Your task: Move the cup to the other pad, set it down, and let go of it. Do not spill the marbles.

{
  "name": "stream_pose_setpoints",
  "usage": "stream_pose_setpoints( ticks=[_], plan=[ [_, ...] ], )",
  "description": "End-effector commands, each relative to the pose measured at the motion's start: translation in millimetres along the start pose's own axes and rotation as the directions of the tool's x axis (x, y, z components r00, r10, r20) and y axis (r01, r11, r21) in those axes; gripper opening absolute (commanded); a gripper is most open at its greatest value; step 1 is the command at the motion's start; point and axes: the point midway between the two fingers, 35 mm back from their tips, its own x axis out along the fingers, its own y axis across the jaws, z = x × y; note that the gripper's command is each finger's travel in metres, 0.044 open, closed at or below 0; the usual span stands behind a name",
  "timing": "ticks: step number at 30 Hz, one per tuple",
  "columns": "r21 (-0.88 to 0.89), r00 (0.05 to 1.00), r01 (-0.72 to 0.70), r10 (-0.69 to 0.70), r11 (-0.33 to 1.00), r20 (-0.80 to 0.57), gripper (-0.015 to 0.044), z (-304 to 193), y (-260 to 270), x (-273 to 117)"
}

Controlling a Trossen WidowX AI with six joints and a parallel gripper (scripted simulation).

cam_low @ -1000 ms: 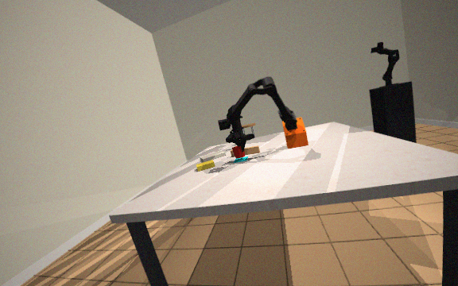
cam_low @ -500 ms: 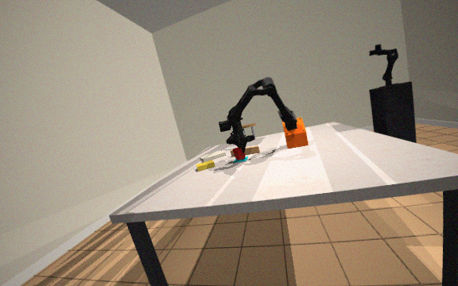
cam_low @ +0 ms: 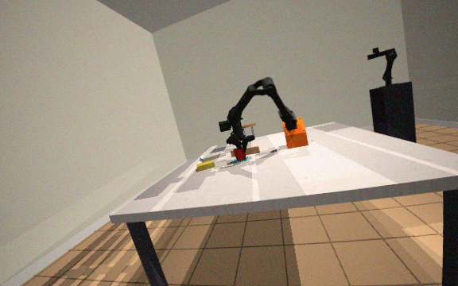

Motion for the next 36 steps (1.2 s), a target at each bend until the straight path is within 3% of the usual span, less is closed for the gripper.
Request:
stream_pose_setpoints(
  ticks=[1,35,36],
  plan=[
    [-0.002,1.000,0.000,0.000,1.000,0.000,0.0128,0.3,-0.1,-1.1],
    [0.006,1.000,0.000,0.000,1.000,-0.004,0.0128,-7.6,0.1,-48.6],
    [0.013,1.000,-0.001,0.001,1.000,-0.011,0.0154,-8.2,0.1,-44.7]
  ],
)
